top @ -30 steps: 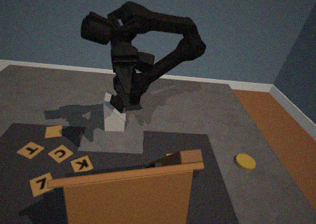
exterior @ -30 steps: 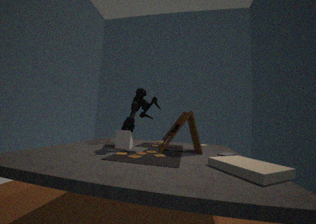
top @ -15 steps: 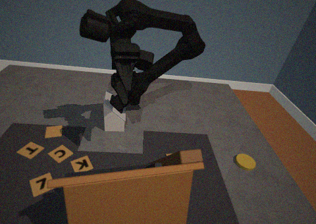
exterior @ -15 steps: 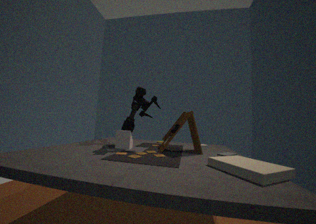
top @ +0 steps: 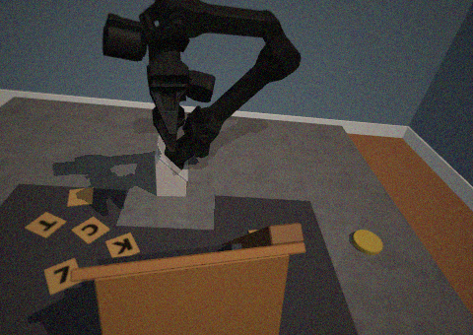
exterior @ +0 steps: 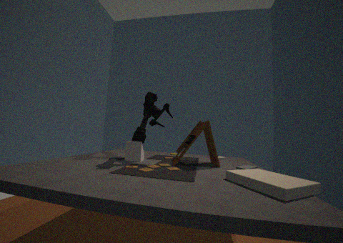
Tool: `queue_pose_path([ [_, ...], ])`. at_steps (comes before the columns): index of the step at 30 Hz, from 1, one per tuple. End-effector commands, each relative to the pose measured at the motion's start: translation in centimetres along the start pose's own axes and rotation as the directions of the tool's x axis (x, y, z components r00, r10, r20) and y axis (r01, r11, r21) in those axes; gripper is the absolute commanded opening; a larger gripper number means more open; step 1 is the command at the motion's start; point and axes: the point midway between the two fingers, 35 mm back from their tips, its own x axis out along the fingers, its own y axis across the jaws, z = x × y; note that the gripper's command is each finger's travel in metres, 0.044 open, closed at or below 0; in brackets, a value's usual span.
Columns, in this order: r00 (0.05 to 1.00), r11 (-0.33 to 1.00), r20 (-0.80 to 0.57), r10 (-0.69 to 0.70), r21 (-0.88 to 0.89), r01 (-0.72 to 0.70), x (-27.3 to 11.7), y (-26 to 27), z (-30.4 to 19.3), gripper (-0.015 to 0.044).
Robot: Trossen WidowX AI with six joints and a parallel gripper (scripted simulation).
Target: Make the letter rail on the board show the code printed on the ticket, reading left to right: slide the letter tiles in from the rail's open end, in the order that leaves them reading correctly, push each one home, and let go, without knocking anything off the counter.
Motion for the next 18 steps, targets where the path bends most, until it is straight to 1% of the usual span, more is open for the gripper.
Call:
queue_pose_path([
  [1,0.994,0.988,0.001,0.113,0.104,-0.112,1.2,1.5,-2.5,0.034],
  [5,0.945,0.899,-0.001,0.327,0.307,-0.31,3.6,5.1,-7.1,0.034],
  [10,0.821,0.699,-0.016,0.571,0.533,-0.476,6.3,10.7,-12.5,0.034],
  [12,0.753,0.606,-0.027,0.657,0.613,-0.507,7.3,13.2,-14.5,0.034],
  [15,0.643,0.476,-0.047,0.765,0.714,-0.514,8.4,16.9,-17.2,0.034],
  [16,0.622,0.454,-0.051,0.781,0.73,-0.511,8.6,17.6,-17.6,0.034],
  [18,0.615,0.447,-0.053,0.787,0.735,-0.509,8.6,17.8,-17.9,0.034],
])
